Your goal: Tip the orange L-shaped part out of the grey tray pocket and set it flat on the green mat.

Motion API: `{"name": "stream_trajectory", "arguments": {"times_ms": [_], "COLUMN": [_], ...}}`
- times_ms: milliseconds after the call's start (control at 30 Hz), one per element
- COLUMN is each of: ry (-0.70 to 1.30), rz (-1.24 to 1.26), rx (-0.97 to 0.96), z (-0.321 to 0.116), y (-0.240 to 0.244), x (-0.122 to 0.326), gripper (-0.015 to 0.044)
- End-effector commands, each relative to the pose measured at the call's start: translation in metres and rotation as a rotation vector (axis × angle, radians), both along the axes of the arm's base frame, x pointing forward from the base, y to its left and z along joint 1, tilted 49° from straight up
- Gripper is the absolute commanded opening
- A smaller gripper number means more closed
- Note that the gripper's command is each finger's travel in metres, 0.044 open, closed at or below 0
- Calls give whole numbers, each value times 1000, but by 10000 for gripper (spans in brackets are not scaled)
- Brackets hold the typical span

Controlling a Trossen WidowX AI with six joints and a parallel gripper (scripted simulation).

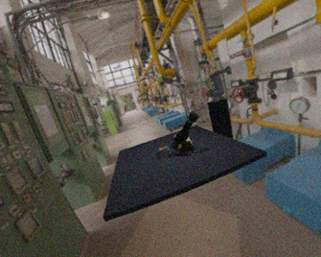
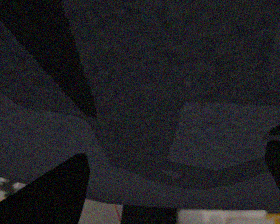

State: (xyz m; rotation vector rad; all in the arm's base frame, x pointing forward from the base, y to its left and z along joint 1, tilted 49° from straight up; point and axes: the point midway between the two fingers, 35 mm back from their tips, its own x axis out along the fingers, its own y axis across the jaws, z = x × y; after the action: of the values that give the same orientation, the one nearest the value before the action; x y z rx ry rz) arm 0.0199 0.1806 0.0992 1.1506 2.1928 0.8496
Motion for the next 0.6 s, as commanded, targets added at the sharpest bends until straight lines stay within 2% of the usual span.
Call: {"name": "stream_trajectory", "arguments": {"times_ms": [0,233,433,567], "ry": [-3,-130,-346,-448], "rz": [-2,-79,-173,-236], "rx": [-11,-53,-154,-237], "z": [-1,1,2,3], "y": [0,2,-20,-57], "x": [2,49,135,190], "gripper": [374,190,180,180]}}
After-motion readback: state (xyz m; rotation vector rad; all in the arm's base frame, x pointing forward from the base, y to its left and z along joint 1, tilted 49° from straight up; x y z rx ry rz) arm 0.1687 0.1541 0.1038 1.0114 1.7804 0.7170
